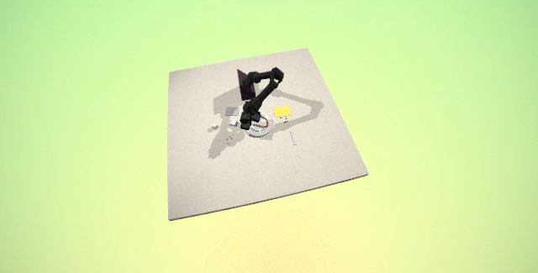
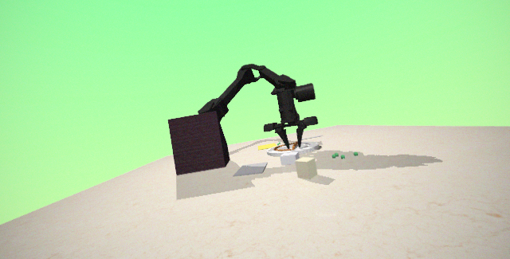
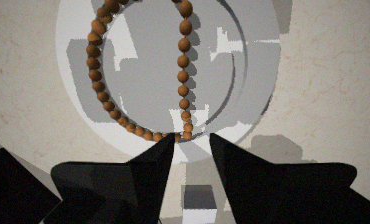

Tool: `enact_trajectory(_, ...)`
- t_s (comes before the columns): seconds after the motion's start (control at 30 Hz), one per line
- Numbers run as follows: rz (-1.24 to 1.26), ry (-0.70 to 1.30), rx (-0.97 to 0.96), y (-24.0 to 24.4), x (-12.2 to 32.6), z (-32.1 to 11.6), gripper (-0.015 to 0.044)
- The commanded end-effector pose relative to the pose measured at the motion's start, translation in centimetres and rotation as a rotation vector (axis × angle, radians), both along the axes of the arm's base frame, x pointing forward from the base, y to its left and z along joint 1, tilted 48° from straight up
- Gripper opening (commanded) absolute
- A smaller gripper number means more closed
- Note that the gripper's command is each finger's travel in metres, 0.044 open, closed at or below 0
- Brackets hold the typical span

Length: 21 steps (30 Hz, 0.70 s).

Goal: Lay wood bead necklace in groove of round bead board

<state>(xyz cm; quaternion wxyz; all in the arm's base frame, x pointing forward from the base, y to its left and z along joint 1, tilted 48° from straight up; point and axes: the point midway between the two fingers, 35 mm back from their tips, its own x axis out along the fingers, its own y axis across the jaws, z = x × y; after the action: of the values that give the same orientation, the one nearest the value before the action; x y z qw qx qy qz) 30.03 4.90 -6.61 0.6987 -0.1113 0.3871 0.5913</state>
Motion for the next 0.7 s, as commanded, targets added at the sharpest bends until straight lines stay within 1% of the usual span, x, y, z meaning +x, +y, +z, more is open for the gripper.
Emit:
enact_trajectory(0.0,0.001,0.0,0.0,0.01,0.0,0.03,0.0289)
enact_trajectory(0.2,-0.002,0.005,0.001,-0.09,-0.06,0.13,0.044)
enact_trajectory(0.67,-0.003,0.004,0.0,-0.38,-0.06,0.39,0.044)
